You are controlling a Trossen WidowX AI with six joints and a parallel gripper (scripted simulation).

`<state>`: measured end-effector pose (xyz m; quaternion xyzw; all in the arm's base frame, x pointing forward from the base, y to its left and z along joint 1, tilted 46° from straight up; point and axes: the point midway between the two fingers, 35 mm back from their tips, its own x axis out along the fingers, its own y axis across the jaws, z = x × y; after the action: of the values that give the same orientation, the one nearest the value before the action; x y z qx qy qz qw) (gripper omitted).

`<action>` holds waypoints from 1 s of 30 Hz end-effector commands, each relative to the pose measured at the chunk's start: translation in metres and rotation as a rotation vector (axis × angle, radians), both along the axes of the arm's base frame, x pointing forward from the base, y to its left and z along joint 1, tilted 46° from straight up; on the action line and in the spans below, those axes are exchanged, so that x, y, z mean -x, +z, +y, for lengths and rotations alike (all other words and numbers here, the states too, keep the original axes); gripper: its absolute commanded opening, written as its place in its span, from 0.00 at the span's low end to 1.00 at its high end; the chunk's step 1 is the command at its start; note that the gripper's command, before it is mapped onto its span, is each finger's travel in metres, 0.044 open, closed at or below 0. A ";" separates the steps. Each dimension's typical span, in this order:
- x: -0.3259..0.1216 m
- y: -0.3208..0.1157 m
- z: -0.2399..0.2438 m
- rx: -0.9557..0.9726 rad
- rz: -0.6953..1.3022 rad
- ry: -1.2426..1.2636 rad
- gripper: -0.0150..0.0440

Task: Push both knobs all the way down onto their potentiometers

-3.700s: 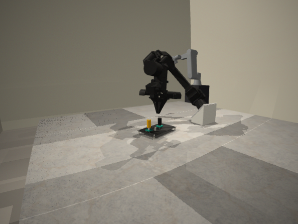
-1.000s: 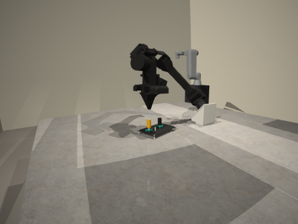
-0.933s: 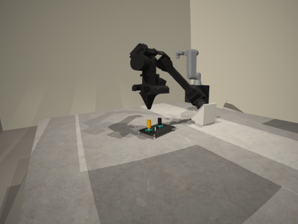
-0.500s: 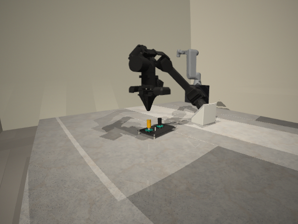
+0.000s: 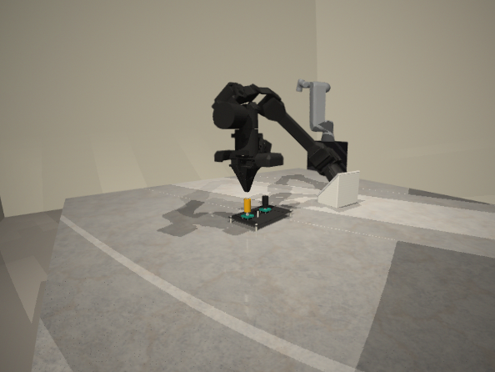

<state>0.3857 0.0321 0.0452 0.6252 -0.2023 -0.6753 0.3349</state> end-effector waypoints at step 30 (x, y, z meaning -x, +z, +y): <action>0.002 -0.011 -0.014 0.008 0.007 -0.001 0.25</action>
<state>0.3848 0.0204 0.0350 0.6233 -0.2035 -0.6767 0.3348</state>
